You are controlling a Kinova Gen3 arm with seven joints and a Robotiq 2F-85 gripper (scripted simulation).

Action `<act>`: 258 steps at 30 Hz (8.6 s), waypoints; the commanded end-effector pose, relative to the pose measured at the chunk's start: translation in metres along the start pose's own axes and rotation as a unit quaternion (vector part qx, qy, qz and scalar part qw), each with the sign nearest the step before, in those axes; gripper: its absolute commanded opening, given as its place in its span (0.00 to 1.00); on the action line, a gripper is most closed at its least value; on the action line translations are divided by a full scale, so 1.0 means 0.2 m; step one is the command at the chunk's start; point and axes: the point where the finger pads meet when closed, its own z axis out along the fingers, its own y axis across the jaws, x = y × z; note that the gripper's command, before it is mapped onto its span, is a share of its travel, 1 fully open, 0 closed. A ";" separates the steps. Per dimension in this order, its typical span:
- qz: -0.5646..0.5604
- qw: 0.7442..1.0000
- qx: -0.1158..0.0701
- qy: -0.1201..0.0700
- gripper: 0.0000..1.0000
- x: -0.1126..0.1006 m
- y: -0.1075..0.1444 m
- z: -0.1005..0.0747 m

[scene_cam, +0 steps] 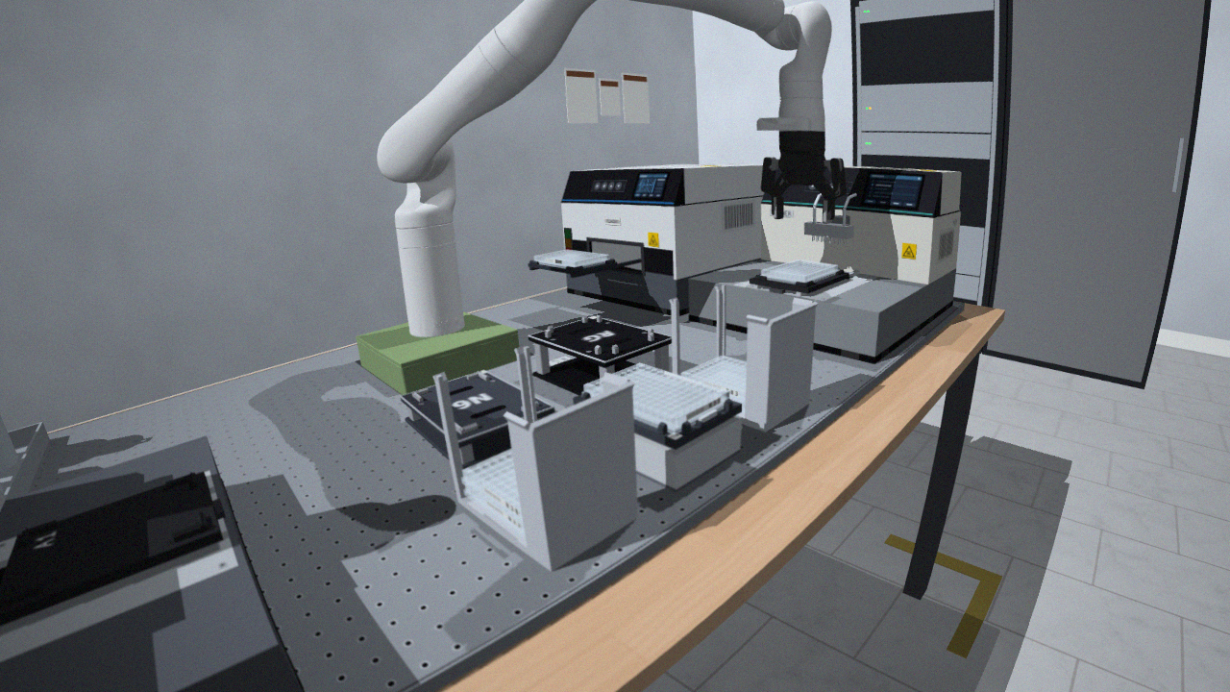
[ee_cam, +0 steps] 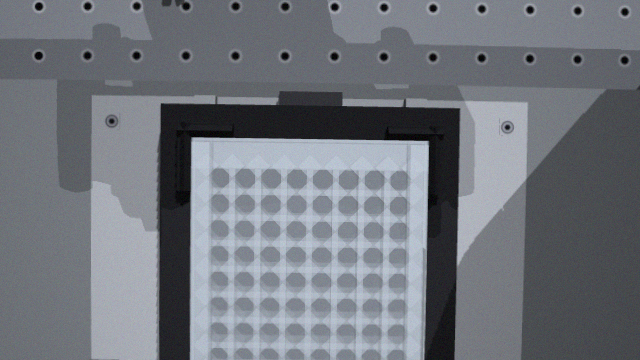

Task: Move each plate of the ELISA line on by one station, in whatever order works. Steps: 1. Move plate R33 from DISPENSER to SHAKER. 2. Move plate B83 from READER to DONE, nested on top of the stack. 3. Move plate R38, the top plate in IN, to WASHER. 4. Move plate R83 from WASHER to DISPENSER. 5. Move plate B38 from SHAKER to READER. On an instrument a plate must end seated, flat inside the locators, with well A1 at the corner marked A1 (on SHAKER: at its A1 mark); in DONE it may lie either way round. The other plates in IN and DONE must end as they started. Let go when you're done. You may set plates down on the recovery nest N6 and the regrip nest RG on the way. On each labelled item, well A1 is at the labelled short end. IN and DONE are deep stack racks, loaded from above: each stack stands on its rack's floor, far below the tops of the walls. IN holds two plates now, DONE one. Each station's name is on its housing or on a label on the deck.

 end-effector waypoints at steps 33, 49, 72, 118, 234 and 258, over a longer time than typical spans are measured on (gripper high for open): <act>0.004 1.000 0.002 0.001 1.00 0.00 0.00 0.22; 0.005 1.000 0.000 0.000 1.00 0.00 0.01 0.27; 0.004 1.000 0.001 0.000 1.00 0.00 0.00 0.32; 0.004 1.000 0.000 0.001 1.00 0.00 0.00 0.40; 0.002 1.000 -0.001 0.000 0.94 0.00 0.01 0.36; 0.002 1.000 0.000 0.001 0.94 0.00 0.00 0.36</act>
